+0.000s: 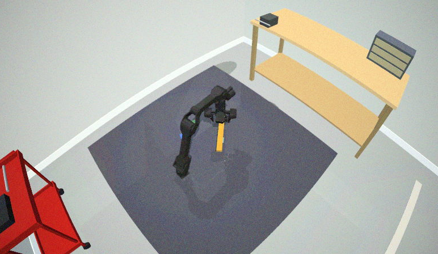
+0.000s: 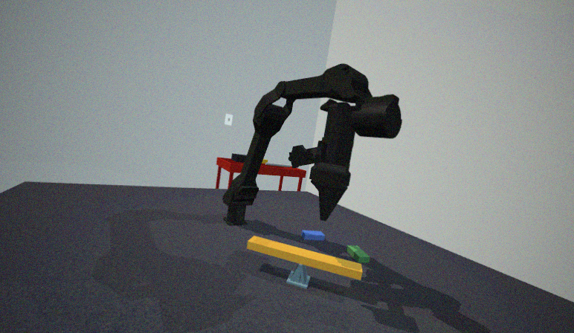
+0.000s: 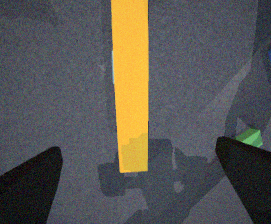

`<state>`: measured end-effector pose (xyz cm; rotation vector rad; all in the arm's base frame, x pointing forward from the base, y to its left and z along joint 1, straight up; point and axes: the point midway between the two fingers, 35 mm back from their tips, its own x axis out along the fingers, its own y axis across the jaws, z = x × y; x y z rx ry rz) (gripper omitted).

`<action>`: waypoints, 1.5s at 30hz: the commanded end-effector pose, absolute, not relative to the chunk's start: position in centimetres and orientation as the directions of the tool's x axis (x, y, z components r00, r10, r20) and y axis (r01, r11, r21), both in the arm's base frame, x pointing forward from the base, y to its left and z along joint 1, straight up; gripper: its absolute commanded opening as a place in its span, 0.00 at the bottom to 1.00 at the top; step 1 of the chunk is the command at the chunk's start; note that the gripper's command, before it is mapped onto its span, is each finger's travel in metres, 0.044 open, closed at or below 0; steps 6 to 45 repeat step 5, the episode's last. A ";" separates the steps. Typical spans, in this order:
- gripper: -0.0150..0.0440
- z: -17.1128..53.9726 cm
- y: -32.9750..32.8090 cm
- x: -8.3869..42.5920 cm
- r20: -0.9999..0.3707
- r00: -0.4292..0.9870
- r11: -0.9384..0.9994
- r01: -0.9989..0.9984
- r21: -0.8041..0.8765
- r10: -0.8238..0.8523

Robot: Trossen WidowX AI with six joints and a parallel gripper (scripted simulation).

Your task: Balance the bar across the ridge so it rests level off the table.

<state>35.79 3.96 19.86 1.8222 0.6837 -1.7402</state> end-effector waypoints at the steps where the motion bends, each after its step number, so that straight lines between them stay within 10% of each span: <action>1: 1.00 19.8 3.9 35.8 -0.999 0.042 -0.735 0.678 0.027 0.002; 45: 1.00 19.8 3.9 35.8 -0.999 0.042 -0.735 0.678 0.027 0.002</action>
